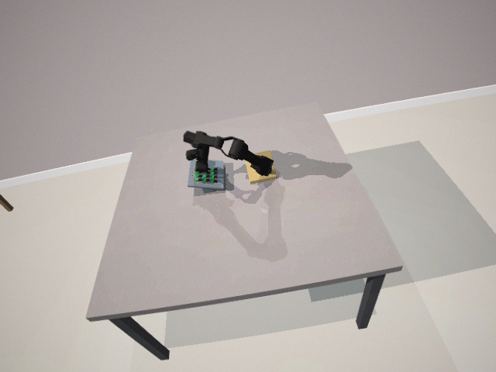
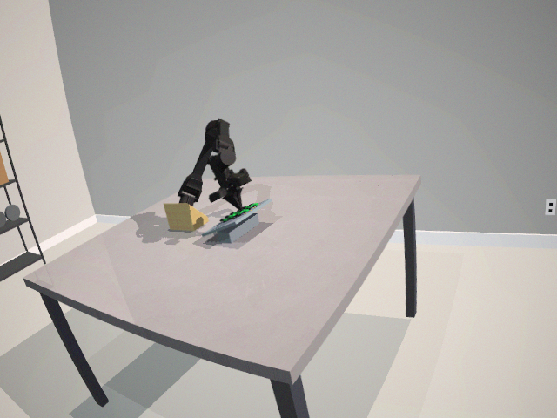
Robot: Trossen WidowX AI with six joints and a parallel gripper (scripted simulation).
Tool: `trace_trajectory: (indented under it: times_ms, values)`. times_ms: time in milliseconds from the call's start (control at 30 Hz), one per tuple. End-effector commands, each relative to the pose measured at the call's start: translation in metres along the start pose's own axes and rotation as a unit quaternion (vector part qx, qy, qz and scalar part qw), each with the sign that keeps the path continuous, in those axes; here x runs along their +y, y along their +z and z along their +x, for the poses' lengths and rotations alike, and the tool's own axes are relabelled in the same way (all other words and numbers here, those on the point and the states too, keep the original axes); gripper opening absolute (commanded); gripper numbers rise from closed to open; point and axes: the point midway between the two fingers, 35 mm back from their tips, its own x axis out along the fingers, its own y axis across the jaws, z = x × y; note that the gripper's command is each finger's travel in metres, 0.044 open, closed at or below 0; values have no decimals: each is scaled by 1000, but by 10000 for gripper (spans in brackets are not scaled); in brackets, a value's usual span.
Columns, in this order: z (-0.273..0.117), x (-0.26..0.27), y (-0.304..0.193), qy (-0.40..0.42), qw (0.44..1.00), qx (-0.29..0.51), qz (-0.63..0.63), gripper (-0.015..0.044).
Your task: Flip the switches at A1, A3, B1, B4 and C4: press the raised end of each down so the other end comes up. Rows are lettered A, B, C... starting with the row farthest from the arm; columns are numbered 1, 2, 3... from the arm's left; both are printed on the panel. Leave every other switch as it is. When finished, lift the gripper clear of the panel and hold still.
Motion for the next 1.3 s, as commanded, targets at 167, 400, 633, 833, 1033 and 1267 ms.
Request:
trace_trajectory:
  times_ms: [167, 400, 633, 833, 1033, 1267]
  values:
    - [1, 0, 0, 2, 1000, -1, 2, 0]
    - [2, 0, 0, 2, 1000, -1, 2, 0]
    - [3, 1, 0, 2, 1000, -1, 2, 0]
    - [4, 1, 0, 2, 1000, -1, 2, 0]
    - [5, 1, 0, 2, 1000, -1, 2, 0]
    - [3, 0, 0, 0, 1000, 0, 0, 0]
